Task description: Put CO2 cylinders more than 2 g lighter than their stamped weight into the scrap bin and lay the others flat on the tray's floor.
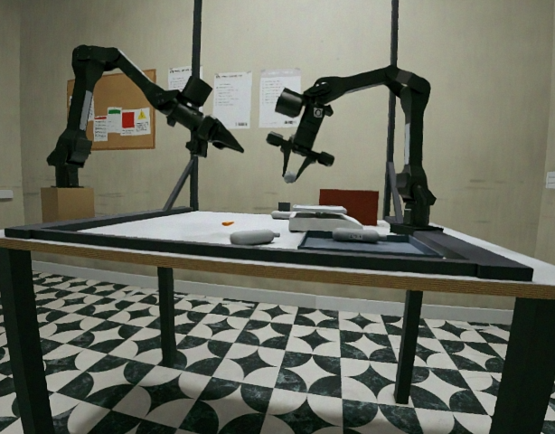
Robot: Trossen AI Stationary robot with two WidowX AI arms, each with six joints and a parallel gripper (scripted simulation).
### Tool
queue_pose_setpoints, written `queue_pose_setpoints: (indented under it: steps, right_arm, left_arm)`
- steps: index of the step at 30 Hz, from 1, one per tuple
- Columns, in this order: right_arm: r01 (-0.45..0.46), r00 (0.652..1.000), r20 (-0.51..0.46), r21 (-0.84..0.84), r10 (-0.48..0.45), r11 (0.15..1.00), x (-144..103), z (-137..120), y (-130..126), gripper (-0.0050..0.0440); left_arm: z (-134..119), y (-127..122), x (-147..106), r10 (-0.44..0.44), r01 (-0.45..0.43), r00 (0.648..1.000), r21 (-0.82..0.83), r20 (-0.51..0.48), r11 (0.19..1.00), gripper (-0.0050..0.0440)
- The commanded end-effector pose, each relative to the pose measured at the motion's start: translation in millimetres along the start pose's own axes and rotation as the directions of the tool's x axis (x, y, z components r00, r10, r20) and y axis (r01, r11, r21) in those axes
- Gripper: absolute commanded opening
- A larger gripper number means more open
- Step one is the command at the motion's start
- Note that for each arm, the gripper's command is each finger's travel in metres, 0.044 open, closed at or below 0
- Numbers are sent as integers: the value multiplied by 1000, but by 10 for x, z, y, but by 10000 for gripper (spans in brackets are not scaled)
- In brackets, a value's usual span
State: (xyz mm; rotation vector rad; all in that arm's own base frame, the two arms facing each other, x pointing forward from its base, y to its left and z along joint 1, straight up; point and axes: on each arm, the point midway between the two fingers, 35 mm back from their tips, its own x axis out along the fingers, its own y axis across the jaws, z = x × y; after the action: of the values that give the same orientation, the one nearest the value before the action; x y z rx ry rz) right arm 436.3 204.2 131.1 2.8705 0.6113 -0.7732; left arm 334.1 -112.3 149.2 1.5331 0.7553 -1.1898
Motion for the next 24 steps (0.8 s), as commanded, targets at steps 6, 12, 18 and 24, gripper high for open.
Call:
queue_pose_setpoints:
  steps: [6, 12, 18, 24]
  right_arm:
    - [-2, 999, -32, 0, 2, 1000, -47, -130, 6, 440]
    - [-2, 999, -32, 0, 2, 1000, -47, -130, 6, 440]
    - [-2, 999, -32, 0, 2, 1000, -47, -130, 6, 440]
    - [-2, 999, -32, 0, 2, 1000, -47, -130, 6, 440]
  left_arm:
    - [-4, 169, -130, 53, -53, 999, 5, 2, 999, -50]
    - [-8, 183, -109, 38, -38, 999, 5, 1, 999, -50]
    - [-4, 195, -148, 52, -52, 999, -26, 3, 998, -50]
    - [0, 211, -175, 64, -62, 998, -150, 7, 987, -50]
